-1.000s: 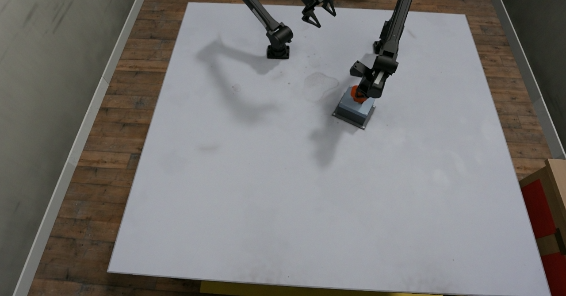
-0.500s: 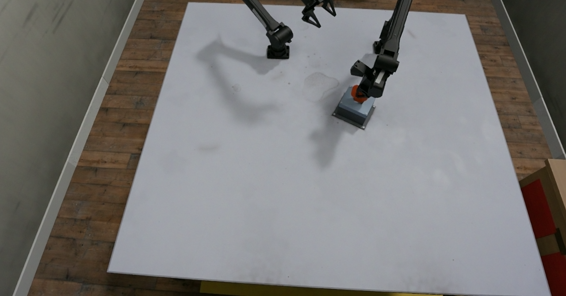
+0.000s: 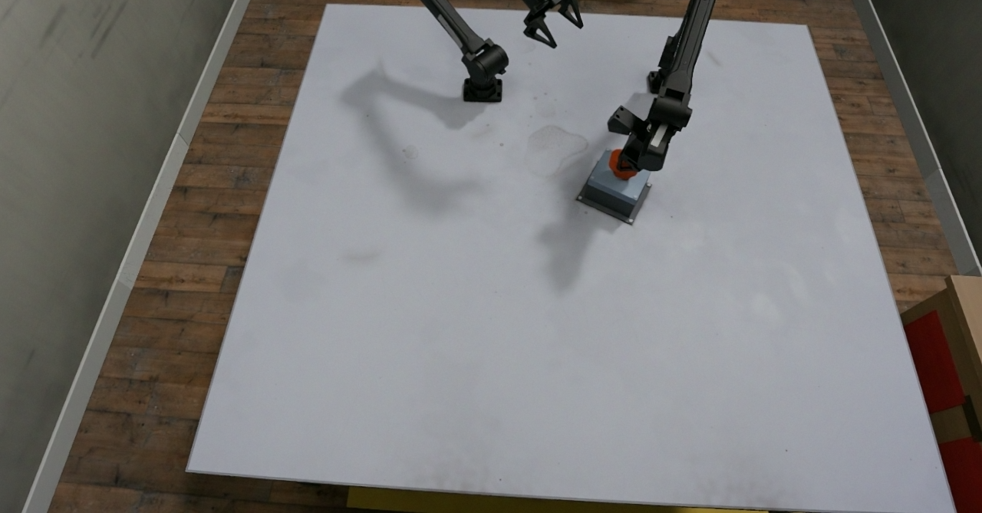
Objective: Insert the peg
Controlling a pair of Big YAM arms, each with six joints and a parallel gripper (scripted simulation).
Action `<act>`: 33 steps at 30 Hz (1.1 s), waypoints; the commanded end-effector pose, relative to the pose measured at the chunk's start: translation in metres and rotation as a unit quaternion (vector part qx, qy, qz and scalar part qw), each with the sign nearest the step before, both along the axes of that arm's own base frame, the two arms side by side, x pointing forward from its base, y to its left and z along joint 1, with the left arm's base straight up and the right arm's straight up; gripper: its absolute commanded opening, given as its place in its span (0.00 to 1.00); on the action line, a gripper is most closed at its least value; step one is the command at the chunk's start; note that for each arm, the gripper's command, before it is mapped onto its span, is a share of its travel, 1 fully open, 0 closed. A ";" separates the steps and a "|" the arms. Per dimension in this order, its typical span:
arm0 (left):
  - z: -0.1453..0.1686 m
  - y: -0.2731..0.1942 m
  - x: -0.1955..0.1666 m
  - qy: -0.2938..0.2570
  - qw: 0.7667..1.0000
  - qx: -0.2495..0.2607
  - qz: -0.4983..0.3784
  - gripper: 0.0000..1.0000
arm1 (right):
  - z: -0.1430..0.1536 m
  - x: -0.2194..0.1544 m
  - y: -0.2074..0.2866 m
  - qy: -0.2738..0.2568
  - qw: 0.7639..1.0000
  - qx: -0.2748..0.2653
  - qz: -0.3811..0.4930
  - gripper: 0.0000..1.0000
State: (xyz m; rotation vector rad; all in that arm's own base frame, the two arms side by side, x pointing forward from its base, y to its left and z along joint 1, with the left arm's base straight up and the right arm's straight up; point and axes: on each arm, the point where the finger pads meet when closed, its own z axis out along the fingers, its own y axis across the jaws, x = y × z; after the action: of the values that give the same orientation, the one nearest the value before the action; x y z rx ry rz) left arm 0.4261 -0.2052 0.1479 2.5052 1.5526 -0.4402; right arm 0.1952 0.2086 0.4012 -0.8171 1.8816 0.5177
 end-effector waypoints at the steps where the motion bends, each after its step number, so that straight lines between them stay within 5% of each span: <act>1: 0.042 -0.003 0.019 -0.045 0.999 -0.017 0.000 0.40 | 0.017 0.002 0.001 -0.008 1.000 0.012 -0.003 1.00; 30: 0.037 0.000 0.016 -0.035 0.999 -0.013 0.000 0.40 | 0.017 0.002 0.001 -0.008 1.000 0.012 -0.003 1.00; 33: 0.018 0.002 0.011 -0.017 1.000 -0.007 0.003 0.40 | 0.017 0.002 0.001 -0.008 1.000 0.012 -0.003 1.00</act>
State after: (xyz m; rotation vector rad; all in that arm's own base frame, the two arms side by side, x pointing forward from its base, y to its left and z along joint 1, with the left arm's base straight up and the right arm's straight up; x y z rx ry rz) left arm 0.4235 -0.2041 0.1522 2.5080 1.5492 -0.4415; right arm 0.1952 0.2086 0.4012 -0.8171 1.8816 0.5178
